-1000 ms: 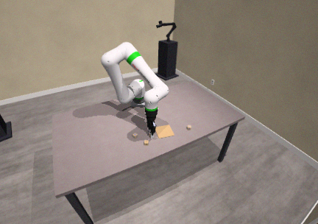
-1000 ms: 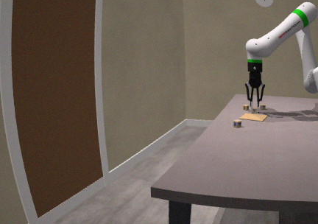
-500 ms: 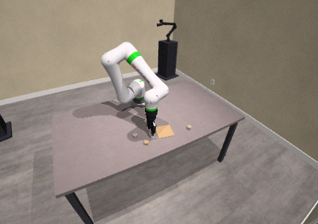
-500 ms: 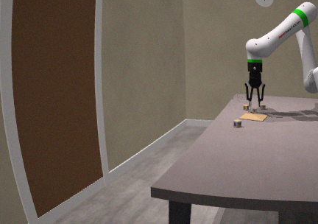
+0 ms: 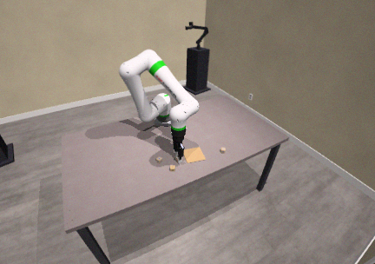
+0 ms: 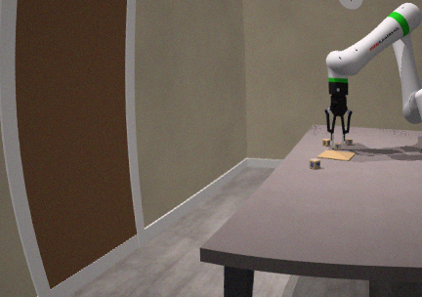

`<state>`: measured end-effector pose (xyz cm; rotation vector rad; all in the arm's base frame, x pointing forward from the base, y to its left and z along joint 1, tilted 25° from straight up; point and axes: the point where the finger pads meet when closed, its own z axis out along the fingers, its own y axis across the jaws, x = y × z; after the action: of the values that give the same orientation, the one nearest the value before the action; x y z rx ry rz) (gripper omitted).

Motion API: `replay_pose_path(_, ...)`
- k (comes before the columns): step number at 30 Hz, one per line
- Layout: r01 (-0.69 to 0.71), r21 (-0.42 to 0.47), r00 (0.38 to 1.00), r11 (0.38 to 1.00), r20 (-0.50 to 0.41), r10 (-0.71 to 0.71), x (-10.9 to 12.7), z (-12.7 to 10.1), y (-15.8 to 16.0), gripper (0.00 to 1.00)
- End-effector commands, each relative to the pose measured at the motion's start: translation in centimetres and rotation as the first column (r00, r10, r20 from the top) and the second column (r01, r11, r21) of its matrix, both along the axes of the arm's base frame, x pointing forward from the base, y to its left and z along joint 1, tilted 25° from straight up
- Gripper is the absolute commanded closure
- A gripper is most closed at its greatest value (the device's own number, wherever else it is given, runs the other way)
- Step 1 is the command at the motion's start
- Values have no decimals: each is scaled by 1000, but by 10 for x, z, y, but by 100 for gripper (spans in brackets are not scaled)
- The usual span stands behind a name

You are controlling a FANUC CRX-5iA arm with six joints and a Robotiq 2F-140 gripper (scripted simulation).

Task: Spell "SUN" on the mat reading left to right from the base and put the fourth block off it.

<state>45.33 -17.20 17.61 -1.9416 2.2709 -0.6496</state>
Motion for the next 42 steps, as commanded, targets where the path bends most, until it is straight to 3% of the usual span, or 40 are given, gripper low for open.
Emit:
replay_pose_path(1, 0, 0, 1000, 1000, 0, 0, -2, 7, 2, 72)
replay_pose_path(6, 0, 0, 1000, 1000, 0, 0, -7, 19, 5, 72)
replay_pose_path(18, 0, 0, 1000, 1000, 0, 0, -26, 72, 21, 72)
replay_pose_path(27, 0, 0, 1000, 1000, 0, 0, -29, 79, 23, 72)
replay_pose_path(28, 0, 0, 1000, 1000, 0, 0, -29, 79, 23, 0)
replay_pose_path(42, 0, 0, 1000, 1000, 0, 0, -29, 79, 23, 0)
